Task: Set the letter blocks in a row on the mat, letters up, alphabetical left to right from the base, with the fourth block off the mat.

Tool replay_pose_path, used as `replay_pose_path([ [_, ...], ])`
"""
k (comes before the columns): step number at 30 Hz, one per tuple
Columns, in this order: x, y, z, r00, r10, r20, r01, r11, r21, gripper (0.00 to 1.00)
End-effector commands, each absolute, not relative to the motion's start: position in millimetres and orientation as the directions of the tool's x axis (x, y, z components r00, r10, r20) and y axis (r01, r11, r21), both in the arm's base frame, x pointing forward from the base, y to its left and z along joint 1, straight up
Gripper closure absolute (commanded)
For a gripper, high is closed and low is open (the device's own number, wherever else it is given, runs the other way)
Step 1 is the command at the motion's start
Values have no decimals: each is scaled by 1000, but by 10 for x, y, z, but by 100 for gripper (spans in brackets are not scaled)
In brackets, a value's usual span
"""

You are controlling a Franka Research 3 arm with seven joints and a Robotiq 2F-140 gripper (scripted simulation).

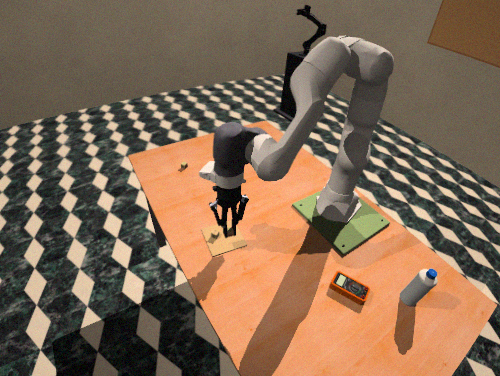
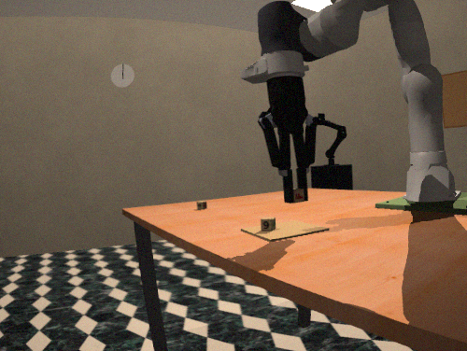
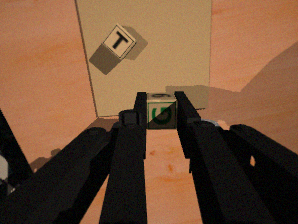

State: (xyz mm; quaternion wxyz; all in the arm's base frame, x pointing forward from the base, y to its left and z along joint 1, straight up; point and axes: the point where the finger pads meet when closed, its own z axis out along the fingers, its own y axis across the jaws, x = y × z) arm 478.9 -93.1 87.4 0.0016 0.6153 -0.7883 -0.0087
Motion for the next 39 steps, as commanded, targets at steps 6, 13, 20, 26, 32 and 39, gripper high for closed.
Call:
replay_pose_path([
  [6, 4865, -970, 590, -273, -962, 1, -962, 273, -7, 78],
  [13, 4869, -970, 362, -273, -962, 1, -962, 273, -7, 78],
  [20, 4869, -970, 323, -273, -962, 1, -962, 273, -7, 78],
  [26, 4869, -970, 323, -273, -962, 1, -962, 273, -7, 78],
  [32, 4869, -970, 323, -273, -962, 1, -962, 273, -7, 78],
  [39, 4869, -970, 323, -273, -962, 1, -962, 273, -7, 78],
])
